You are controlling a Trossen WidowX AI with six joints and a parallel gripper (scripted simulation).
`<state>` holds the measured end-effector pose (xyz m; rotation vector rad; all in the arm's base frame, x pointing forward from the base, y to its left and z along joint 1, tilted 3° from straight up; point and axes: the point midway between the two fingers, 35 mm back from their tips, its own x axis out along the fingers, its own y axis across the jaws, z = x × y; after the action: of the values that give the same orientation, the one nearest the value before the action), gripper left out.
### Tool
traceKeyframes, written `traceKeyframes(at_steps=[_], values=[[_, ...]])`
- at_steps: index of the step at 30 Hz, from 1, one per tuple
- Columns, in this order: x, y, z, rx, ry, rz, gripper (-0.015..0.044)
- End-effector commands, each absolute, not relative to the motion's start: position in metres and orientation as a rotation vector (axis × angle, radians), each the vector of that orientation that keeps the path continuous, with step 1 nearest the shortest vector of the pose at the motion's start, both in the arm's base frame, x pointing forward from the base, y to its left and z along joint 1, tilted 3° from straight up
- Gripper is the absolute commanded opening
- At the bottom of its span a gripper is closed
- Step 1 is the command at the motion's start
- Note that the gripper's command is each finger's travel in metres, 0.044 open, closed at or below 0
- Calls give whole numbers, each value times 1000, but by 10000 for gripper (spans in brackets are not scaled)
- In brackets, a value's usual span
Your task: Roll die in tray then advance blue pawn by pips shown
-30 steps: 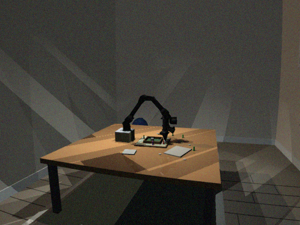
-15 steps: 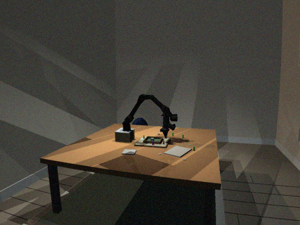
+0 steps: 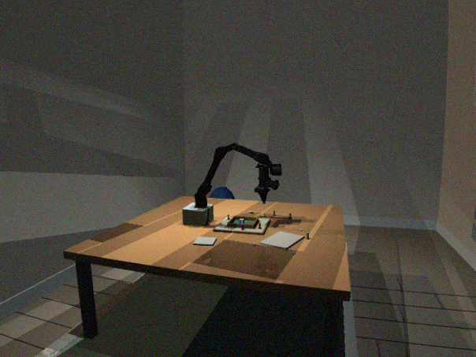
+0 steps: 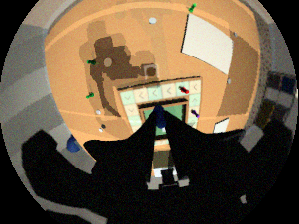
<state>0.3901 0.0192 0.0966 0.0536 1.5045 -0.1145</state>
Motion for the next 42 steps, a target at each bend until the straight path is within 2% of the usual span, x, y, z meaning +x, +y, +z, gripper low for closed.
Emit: traceKeyframes(at_steps=[1,13,42], values=[[389,30,90,57,1519,-115,0],[385,107,20,62,1521,-110,0],[387,106,-31,62,1521,-110,0]])
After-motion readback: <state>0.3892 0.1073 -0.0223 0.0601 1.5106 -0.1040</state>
